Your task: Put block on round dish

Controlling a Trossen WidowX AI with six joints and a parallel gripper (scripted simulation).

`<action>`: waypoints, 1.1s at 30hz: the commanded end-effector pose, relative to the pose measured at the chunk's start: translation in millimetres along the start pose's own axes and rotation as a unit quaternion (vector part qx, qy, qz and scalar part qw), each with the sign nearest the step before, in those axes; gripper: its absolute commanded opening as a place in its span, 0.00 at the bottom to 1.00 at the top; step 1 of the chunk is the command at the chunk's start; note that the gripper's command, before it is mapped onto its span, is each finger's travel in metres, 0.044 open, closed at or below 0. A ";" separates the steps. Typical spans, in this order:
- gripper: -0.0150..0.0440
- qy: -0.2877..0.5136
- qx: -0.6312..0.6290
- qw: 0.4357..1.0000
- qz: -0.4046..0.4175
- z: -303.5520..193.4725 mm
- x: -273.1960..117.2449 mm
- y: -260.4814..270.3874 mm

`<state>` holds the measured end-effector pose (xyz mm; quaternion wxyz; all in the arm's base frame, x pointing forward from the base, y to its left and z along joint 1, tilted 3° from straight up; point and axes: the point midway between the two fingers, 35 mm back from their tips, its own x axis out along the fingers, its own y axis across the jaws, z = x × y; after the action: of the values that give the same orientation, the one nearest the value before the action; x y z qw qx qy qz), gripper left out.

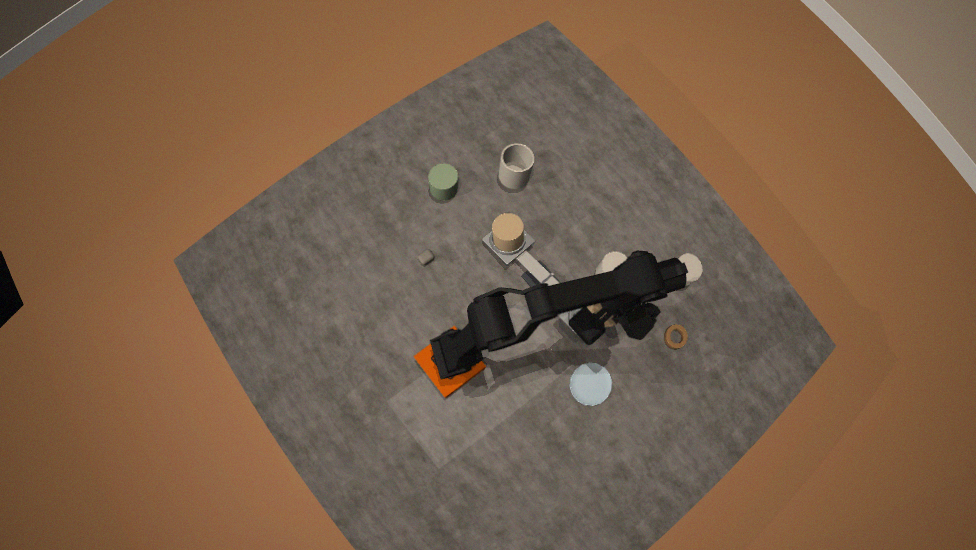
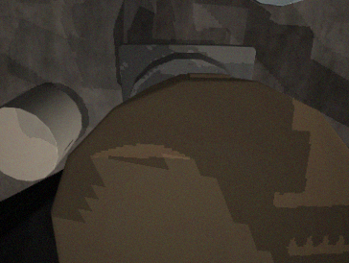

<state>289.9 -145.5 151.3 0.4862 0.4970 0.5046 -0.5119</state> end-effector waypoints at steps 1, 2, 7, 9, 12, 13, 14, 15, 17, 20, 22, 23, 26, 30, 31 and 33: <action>0.25 0.000 0.000 1.000 0.000 0.0 0.3 0.1; 0.25 0.000 0.000 1.000 0.000 0.0 0.3 0.1; 0.25 0.000 0.000 1.000 0.000 0.0 0.3 0.1; 0.25 0.000 0.000 1.000 0.000 0.0 0.3 0.1; 0.25 0.000 0.000 1.000 0.000 0.0 0.3 0.1; 0.25 0.000 0.000 1.000 0.000 0.0 0.3 0.1; 0.25 0.000 0.000 1.000 0.000 0.0 0.3 0.1; 0.25 0.000 0.000 1.000 0.000 0.0 0.3 0.1; 0.25 0.000 0.000 1.000 0.000 0.0 0.3 0.1; 0.25 0.000 0.000 1.000 0.000 0.0 0.3 0.1; 0.25 0.000 0.000 1.000 0.000 0.0 0.3 0.1; 0.25 0.000 0.000 1.000 0.000 0.0 0.3 0.1; 0.25 0.000 0.000 1.000 0.000 0.0 0.3 0.1; 0.25 0.000 0.000 1.000 0.000 0.0 0.3 0.1; 0.25 0.000 0.000 1.000 0.000 0.0 0.3 0.1; 0.25 0.000 0.000 1.000 0.000 4.6 2.1 -2.1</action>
<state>289.5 -146.0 150.9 0.4857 0.4970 0.5047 -0.5122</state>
